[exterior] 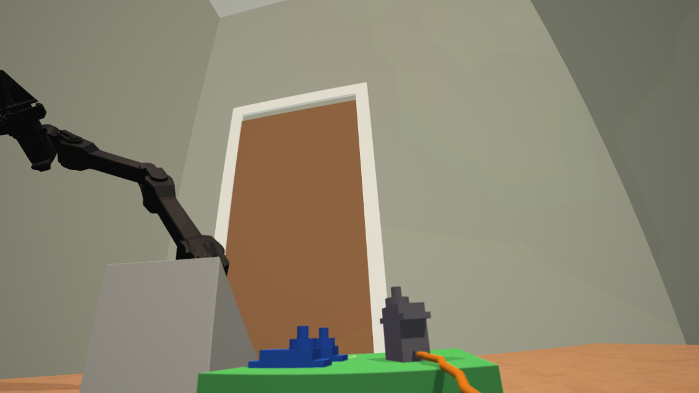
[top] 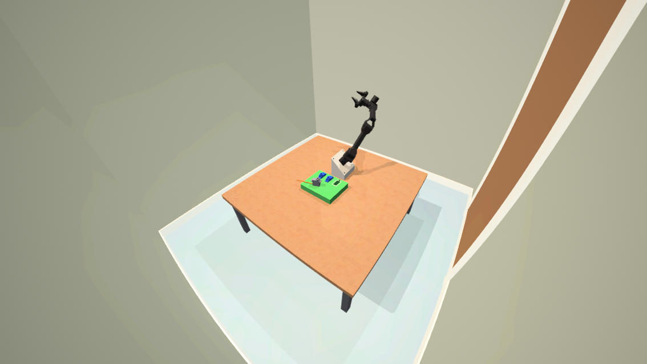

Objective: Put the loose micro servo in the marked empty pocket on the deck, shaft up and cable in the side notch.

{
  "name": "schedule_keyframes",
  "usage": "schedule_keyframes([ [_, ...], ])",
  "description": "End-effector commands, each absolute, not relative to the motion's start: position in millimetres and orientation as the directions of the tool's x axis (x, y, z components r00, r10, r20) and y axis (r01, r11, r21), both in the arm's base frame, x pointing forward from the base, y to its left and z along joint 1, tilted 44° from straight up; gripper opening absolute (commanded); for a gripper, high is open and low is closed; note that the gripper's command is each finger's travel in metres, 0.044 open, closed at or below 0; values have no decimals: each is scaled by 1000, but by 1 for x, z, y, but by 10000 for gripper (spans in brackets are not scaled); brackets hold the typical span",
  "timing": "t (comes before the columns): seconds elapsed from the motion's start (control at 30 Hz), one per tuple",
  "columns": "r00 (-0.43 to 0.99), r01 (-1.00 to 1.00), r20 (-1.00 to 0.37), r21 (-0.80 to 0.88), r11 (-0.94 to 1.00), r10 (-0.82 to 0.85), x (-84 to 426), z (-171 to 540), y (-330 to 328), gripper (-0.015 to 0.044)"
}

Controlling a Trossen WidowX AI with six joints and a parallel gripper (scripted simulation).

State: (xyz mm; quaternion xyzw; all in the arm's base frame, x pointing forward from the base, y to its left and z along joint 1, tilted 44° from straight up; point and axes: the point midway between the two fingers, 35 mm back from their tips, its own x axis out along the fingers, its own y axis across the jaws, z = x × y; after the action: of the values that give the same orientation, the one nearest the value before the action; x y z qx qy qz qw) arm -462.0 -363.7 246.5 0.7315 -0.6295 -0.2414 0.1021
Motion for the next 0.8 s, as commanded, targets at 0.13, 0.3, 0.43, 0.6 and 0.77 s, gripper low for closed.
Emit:
schedule_keyframes([
  [0.13, 94, -869, -238, 454, -196, -967, -457, 244, -367, 440],
  [0.3, 106, -878, -262, 428, -214, -959, -444, 239, -378, 440],
  [0.43, 113, -866, -270, 444, -228, -956, -439, 236, -384, 440],
  [0.6, 128, -854, -294, 453, -256, -947, -427, 228, -397, 440],
  [0.77, 168, -801, -309, 510, -312, -936, -408, 220, -413, 440],
])
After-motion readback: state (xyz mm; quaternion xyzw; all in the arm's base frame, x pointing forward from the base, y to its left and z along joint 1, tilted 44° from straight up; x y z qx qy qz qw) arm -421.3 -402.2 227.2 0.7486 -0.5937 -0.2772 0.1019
